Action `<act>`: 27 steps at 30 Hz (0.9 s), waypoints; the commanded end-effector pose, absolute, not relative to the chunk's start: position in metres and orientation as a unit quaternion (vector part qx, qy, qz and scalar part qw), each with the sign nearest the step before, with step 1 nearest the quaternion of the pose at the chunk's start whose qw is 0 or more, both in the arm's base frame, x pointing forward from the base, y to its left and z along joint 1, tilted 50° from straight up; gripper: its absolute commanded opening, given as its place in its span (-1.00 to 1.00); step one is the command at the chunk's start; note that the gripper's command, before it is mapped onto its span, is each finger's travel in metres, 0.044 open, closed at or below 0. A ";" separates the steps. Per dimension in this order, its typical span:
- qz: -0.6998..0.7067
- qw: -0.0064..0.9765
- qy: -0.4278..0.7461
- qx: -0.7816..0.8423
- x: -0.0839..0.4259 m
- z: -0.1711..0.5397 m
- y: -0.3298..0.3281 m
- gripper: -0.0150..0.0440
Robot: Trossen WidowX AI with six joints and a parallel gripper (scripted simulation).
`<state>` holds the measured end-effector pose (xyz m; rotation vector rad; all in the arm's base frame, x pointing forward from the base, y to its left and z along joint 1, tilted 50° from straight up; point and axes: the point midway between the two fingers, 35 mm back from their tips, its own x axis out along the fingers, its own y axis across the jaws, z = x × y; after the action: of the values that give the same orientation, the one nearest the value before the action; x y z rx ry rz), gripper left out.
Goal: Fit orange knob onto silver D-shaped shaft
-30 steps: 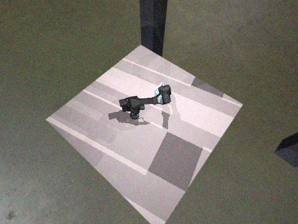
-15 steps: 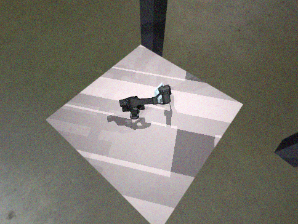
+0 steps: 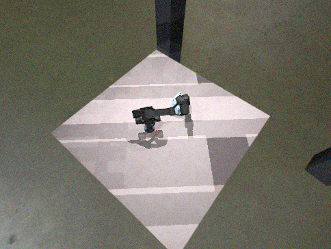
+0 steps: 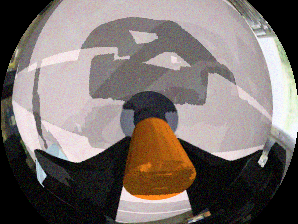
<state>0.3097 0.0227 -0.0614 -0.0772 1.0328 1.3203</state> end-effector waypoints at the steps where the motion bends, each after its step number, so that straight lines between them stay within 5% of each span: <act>1: 0.588 0.668 0.455 -0.041 0.310 -0.063 0.023 -0.49; 27: 0.600 0.667 0.439 -0.058 0.309 -0.063 0.024 -0.49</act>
<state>0.3097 0.0235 -0.0619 -0.1160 1.0005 1.3461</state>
